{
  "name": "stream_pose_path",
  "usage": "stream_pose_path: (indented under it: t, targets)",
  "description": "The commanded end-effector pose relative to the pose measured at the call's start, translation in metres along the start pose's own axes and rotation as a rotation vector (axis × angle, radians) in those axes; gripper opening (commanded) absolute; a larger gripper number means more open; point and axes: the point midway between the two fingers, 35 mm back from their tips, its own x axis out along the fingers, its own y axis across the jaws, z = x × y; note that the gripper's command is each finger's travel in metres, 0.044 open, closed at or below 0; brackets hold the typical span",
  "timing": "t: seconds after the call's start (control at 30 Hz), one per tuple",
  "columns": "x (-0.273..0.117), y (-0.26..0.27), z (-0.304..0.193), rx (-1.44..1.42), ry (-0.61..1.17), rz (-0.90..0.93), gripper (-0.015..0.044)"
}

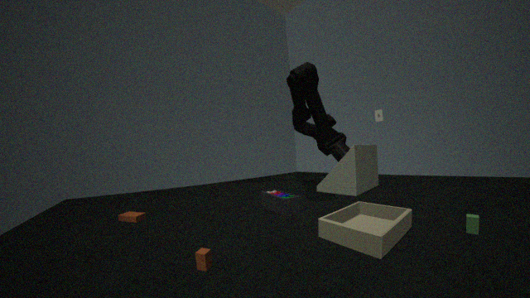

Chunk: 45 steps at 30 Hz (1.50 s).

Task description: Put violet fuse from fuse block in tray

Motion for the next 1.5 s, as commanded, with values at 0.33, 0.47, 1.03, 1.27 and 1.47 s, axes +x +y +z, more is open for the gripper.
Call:
stream_pose_path:
  t: [0.33,0.47,1.03,1.27,1.47]
  targets:
    - [-0.079,-0.027,-0.144,-0.859,0.561,0.067,0.0073]
    - [-0.119,-0.047,-0.173,-1.106,0.707,0.149,0.0073]
    - [-0.31,-0.175,-0.178,-2.092,1.157,0.874,0.0073]
    - [-0.367,-0.241,-0.116,-2.439,1.198,1.337,0.0073]
    - [-0.398,-0.295,-0.041,-2.667,1.168,1.807,0.0073]
